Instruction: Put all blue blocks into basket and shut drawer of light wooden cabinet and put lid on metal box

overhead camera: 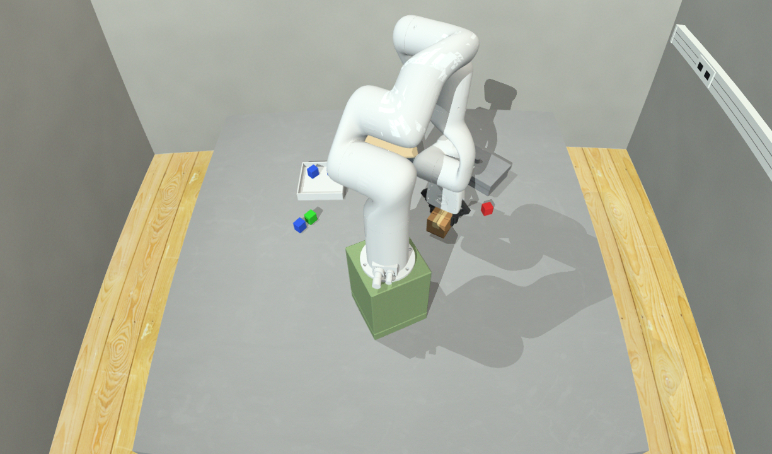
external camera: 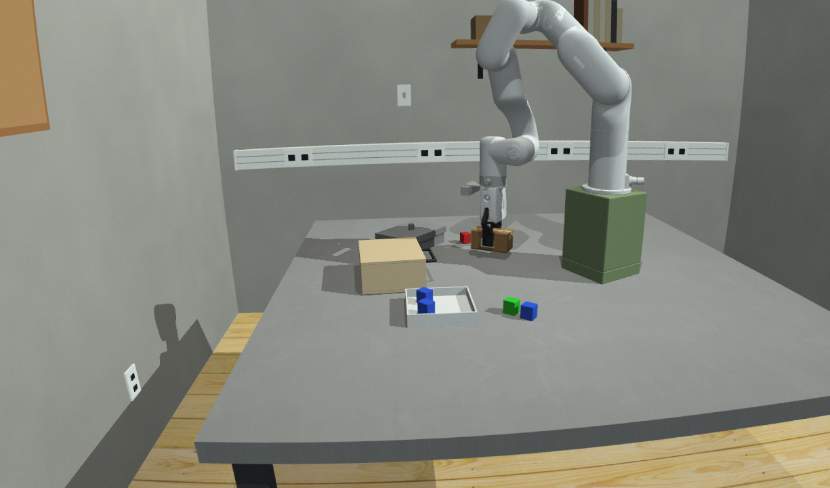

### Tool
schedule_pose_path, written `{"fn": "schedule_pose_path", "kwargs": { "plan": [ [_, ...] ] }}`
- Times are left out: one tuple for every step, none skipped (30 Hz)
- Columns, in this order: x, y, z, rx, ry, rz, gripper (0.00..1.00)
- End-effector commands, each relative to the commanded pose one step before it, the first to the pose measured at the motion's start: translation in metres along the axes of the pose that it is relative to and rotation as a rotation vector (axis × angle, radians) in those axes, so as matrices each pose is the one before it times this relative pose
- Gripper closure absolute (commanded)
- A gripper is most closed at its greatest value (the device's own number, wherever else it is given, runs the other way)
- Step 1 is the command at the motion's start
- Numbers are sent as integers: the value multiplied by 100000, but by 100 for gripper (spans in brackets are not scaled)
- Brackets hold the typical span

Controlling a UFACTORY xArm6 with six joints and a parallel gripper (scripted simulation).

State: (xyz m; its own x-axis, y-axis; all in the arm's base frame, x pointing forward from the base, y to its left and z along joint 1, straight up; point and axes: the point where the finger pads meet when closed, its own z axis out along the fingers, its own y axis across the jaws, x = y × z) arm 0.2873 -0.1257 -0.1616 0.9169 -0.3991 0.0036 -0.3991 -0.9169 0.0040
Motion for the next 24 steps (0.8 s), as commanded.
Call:
{"fn": "schedule_pose_path", "kwargs": {
  "plan": [
    [115,1,726,7,228,1,38],
    [1,0,140,0,0,0,38],
    [1,1,131,0,0,0,38],
    [1,0,124,0,0,0,38],
    [2,0,116,0,0,0,38],
    [1,0,106,0,0,0,38],
    [1,1,97,0,0,0,38],
    [0,1,88,0,0,0,38],
    [1,0,81,0,0,0,38],
    [0,0,0,0,0,0,38],
    [0,0,0,0,0,0,38],
    [1,0,73,0,0,0,38],
    [1,0,65,0,0,0,38],
    [1,0,56,0,0,0,38],
    [0,0,49,0,0,0,38],
    [0,0,41,0,0,0,38],
    [0,0,35,0,0,0,38],
    [0,0,28,0,0,0,38],
    [0,0,22,0,0,0,38],
    [0,0,17,0,0,0,38],
    [0,0,12,0,0,0,38],
    [0,0,9,0,0,0,38],
    [0,0,5,0,0,0,38],
    [0,0,3,0,0,0,38]
  ]
}}
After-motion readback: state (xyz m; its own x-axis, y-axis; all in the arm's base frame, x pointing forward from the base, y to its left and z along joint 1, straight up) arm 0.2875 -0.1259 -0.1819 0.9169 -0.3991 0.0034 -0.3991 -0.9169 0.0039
